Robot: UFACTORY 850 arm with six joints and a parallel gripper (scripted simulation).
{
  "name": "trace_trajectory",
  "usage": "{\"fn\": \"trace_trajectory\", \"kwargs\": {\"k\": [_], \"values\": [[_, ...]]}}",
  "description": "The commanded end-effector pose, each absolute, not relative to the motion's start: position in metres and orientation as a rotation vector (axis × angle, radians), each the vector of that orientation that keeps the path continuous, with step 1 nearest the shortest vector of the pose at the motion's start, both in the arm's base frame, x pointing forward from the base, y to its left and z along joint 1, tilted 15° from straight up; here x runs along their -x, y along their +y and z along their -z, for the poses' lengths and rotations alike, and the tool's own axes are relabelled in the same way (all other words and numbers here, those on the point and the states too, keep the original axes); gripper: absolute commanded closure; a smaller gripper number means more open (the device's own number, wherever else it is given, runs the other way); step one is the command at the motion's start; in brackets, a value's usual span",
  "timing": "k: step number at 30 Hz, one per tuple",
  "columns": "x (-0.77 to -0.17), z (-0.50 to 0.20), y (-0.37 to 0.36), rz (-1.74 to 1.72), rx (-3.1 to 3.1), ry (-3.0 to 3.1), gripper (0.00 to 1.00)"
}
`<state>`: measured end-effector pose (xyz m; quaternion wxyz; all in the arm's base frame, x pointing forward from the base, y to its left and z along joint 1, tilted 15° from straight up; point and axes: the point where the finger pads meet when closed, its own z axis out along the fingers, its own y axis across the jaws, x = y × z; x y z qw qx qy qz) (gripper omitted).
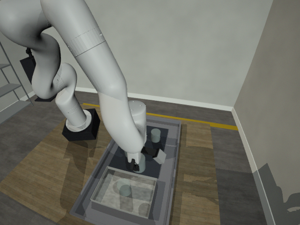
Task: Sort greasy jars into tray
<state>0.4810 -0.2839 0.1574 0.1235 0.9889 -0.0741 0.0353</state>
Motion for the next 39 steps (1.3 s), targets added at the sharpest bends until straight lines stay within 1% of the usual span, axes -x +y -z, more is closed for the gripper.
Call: {"fn": "trace_trajectory", "kwargs": {"k": [1,27,39], "values": [[-0.487,-0.163,-0.302,-0.103,-2.887,-0.215,1.00],[-0.505,-0.181,-0.370,-0.103,-2.887,-0.215,1.00],[-0.505,-0.179,-0.371,-0.103,-2.887,-0.215,1.00]]}}
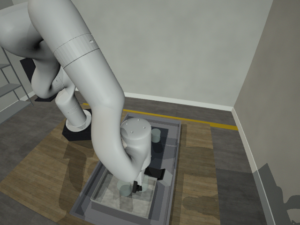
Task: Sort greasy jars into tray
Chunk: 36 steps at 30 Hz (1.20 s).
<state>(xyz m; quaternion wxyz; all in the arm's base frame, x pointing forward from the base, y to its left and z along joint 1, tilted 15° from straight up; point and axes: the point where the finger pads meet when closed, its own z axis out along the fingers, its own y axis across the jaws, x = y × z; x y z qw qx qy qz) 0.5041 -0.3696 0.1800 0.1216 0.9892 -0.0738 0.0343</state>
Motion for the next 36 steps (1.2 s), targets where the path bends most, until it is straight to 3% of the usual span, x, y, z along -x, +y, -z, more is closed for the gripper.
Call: {"fn": "trace_trajectory", "kwargs": {"k": [1,36], "values": [[-0.505,-0.176,-0.372,-0.103,-2.887,-0.215,1.00],[-0.509,-0.098,-0.392,-0.103,-2.887,-0.215,1.00]]}}
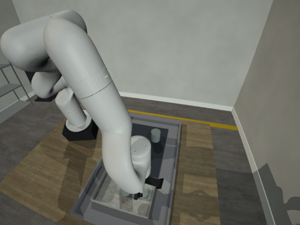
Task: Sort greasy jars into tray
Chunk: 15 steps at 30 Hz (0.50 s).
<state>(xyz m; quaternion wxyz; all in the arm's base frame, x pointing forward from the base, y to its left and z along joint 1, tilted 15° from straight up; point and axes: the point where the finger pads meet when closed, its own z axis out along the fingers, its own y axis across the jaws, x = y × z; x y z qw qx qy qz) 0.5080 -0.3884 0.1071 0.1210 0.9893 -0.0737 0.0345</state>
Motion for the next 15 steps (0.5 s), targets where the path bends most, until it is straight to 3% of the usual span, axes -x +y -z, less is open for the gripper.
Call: {"fn": "trace_trajectory", "kwargs": {"k": [1,15], "values": [[-0.510,-0.096,-0.392,-0.103,-2.887,-0.215,1.00],[-0.511,-0.078,-0.397,-0.103,-2.887,-0.215,1.00]]}}
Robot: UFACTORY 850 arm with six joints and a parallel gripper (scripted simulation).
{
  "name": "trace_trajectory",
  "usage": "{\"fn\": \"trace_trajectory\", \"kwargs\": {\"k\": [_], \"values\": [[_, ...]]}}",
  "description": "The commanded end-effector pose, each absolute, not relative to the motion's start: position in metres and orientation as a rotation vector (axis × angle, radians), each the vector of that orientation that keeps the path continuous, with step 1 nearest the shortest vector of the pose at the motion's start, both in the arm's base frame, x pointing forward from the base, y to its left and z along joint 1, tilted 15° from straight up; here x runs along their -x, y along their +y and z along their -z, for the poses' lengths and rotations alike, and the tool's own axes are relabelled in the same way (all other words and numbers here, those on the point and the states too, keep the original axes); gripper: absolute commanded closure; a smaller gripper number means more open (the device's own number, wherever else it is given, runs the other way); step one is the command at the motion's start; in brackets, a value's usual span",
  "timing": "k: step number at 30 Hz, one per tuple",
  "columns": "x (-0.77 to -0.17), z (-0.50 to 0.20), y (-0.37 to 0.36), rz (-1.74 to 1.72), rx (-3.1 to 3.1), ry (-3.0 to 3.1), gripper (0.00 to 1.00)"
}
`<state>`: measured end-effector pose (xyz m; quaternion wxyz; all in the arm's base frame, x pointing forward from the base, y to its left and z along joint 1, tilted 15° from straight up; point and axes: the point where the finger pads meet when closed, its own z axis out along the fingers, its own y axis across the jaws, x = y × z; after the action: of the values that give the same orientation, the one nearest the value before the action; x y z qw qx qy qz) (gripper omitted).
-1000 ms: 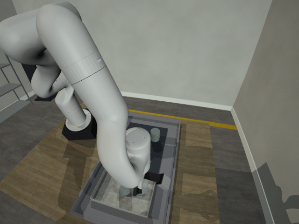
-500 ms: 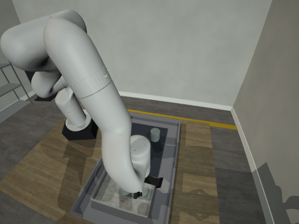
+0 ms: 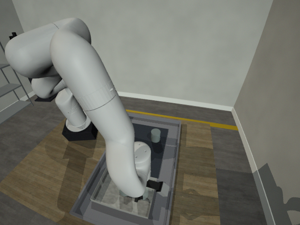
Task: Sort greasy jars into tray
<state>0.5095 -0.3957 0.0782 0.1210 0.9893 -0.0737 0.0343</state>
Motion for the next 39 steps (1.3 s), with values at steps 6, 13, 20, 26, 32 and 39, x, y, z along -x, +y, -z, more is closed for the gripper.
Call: {"fn": "trace_trajectory", "kwargs": {"k": [6,13,20,26,32,39], "values": [[-0.511,-0.074,-0.398,-0.103,-2.887,-0.215,1.00],[-0.511,-0.065,-0.400,-0.103,-2.887,-0.215,1.00],[-0.512,-0.059,-0.401,-0.103,-2.887,-0.215,1.00],[-0.512,-0.054,-0.403,-0.103,-2.887,-0.215,1.00],[-0.512,-0.054,-0.403,-0.103,-2.887,-0.215,1.00],[-0.512,-0.054,-0.403,-0.103,-2.887,-0.215,0.00]]}}
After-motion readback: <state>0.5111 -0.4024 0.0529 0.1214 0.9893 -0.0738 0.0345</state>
